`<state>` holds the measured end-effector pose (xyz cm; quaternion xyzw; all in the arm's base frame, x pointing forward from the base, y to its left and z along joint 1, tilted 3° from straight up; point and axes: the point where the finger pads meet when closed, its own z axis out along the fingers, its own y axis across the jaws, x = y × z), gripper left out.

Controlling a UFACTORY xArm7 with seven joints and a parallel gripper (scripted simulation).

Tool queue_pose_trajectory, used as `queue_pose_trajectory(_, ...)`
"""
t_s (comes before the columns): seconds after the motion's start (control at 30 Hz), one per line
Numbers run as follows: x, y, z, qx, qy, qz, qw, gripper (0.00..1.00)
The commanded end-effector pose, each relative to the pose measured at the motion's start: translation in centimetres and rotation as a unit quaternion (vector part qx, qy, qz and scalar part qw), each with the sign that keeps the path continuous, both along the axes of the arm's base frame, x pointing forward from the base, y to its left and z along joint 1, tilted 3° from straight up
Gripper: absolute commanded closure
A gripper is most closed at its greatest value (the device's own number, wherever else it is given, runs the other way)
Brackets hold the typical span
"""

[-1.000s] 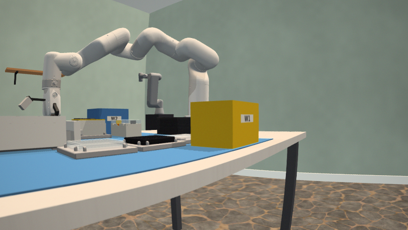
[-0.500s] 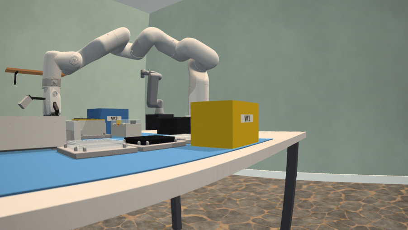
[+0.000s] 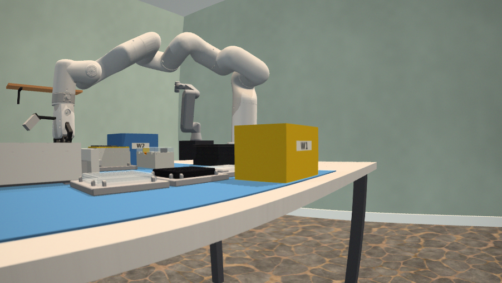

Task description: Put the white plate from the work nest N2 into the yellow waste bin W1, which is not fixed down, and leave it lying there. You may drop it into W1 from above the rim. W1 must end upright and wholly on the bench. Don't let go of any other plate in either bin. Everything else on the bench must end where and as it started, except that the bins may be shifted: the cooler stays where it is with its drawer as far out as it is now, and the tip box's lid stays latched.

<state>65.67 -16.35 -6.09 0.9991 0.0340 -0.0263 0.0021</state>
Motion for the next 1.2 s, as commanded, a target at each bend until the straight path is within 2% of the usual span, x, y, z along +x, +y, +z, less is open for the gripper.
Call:
queue_pose_trajectory(0.0, 0.2, 0.0, 0.4, -0.001, -0.003, 0.0, 1.0, 1.0)
queue_pose_trajectory(0.53, 0.2, 0.0, 1.0, -0.001, -0.003, 0.0, 1.0, 1.0)
queue_pose_trajectory(1.17, 0.4, 0.0, 3.8, -0.001, -0.003, 0.0, 1.0, 1.0)
